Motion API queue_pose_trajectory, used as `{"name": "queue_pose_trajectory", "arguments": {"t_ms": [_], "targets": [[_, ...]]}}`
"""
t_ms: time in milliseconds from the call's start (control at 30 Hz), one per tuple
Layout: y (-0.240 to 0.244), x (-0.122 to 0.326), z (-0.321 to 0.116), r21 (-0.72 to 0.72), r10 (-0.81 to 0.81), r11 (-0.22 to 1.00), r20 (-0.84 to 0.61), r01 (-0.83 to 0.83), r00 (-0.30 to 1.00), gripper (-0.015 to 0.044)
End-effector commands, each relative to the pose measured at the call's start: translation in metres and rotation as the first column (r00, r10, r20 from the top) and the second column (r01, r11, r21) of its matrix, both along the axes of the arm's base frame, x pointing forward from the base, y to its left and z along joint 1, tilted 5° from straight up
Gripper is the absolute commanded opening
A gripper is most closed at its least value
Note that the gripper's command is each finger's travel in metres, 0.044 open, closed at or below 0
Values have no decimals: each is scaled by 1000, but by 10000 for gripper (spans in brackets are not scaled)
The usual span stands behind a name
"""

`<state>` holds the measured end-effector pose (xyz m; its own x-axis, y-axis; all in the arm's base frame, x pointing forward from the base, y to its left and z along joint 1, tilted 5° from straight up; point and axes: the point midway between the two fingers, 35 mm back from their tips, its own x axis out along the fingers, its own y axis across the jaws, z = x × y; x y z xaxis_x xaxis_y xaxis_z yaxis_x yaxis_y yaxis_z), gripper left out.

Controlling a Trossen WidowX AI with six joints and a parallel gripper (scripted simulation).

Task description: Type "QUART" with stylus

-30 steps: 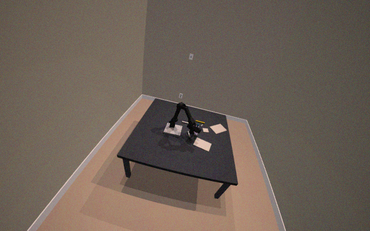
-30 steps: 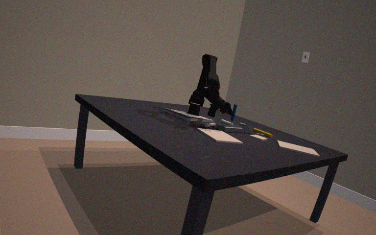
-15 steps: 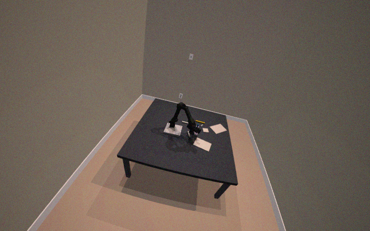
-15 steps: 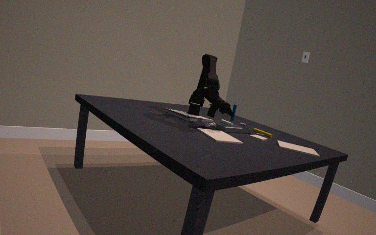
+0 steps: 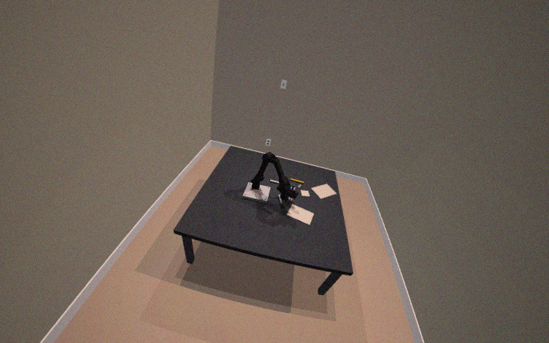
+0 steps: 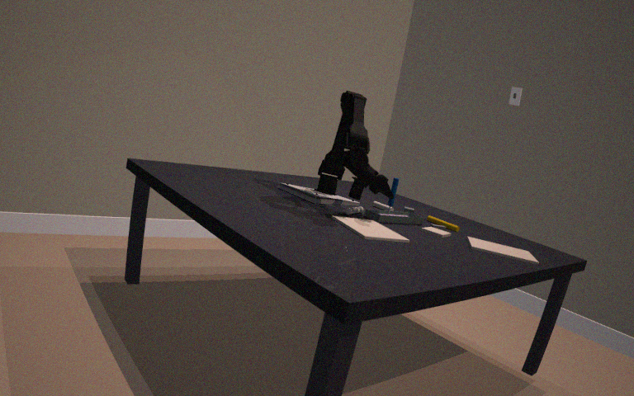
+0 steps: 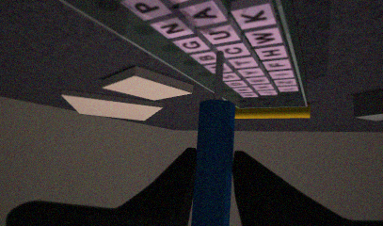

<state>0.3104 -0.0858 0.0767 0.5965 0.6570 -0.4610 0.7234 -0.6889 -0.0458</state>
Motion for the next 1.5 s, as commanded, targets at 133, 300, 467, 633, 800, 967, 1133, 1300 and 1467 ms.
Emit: {"name": "queue_pose_trajectory", "arguments": {"t_ms": [133,300,467,633,800,967,1133,1300,1467], "targets": [[0,0,-5,-3,2,1000,2,-2,1000,81],[1,0,-7,-3,2,1000,2,-2,1000,81],[1,0,-9,-3,2,1000,2,-2,1000,81],[1,0,-11,-3,2,1000,2,-2,1000,81],[1,0,-13,-3,2,1000,2,-2,1000,81],[1,0,-12,-3,2,1000,2,-2,1000,81],[1,0,-11,-3,2,1000,2,-2,1000,81],[-1,0,9,-3,2,1000,2,-2,1000,81],[-2,0,27,-3,2,1000,2,-2,1000,81]]}}
